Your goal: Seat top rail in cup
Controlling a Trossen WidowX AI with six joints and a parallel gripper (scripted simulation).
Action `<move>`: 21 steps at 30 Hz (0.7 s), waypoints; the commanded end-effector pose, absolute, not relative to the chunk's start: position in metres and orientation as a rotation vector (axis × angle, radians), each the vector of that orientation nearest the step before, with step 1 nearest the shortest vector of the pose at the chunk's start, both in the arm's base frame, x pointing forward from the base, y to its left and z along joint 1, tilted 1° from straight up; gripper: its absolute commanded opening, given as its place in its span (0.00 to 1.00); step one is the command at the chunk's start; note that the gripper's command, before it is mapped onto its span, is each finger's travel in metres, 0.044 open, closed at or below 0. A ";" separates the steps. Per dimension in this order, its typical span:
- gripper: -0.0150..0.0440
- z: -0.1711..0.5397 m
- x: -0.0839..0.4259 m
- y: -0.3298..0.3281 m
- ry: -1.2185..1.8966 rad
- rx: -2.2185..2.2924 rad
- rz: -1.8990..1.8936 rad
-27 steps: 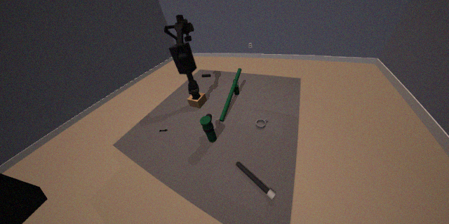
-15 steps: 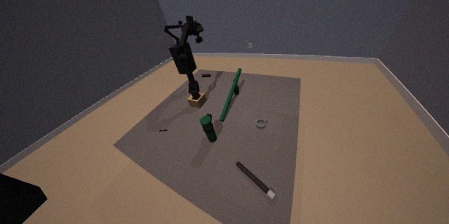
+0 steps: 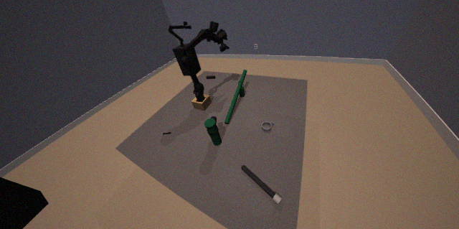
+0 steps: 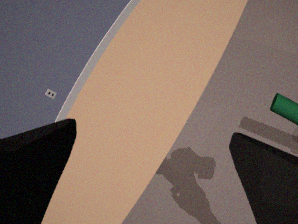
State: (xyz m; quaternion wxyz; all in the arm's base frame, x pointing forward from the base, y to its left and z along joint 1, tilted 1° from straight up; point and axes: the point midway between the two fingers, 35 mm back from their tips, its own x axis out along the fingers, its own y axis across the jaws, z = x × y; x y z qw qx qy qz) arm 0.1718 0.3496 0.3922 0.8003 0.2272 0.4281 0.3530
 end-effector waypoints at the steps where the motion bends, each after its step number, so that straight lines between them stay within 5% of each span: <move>1: 1.00 0.372 0.216 0.315 0.873 0.418 0.658; 11: 1.00 0.309 0.300 0.190 0.870 0.334 0.332; 21: 1.00 0.241 0.322 0.038 0.919 0.190 0.021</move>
